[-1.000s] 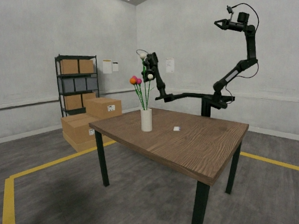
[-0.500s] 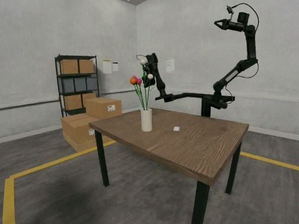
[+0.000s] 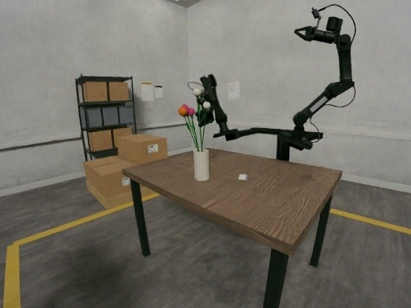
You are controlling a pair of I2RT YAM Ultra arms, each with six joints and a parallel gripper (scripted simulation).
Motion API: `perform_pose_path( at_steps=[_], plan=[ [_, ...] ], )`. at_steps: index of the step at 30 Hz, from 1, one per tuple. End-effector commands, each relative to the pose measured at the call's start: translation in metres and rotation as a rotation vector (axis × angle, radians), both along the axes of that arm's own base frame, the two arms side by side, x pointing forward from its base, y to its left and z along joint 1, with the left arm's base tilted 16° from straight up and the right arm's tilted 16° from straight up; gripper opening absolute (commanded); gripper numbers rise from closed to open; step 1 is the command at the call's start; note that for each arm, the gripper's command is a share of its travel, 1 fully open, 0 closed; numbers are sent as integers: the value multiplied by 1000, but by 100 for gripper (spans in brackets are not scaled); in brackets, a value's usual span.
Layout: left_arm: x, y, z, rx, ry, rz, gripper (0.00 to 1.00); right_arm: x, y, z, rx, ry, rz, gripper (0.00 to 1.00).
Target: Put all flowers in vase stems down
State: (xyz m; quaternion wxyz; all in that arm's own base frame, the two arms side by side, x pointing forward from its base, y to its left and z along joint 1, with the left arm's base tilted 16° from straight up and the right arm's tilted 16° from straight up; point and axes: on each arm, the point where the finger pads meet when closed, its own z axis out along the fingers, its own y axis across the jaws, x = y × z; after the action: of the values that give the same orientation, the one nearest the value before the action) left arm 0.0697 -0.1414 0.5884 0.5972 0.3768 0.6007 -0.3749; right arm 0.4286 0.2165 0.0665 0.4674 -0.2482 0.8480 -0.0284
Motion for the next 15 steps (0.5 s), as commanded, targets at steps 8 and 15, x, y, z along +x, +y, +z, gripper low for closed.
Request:
perform_pose_path(
  at_steps=[8, 15],
  plan=[
    [-5, 8, 8, -28, -10, -1, 30, -1, -6, -21, 17, -20, 14, 0],
    [-5, 8, 8, -28, -10, -1, 30, -2, -12, -37, 22, -28, 15, 0]
  ],
)
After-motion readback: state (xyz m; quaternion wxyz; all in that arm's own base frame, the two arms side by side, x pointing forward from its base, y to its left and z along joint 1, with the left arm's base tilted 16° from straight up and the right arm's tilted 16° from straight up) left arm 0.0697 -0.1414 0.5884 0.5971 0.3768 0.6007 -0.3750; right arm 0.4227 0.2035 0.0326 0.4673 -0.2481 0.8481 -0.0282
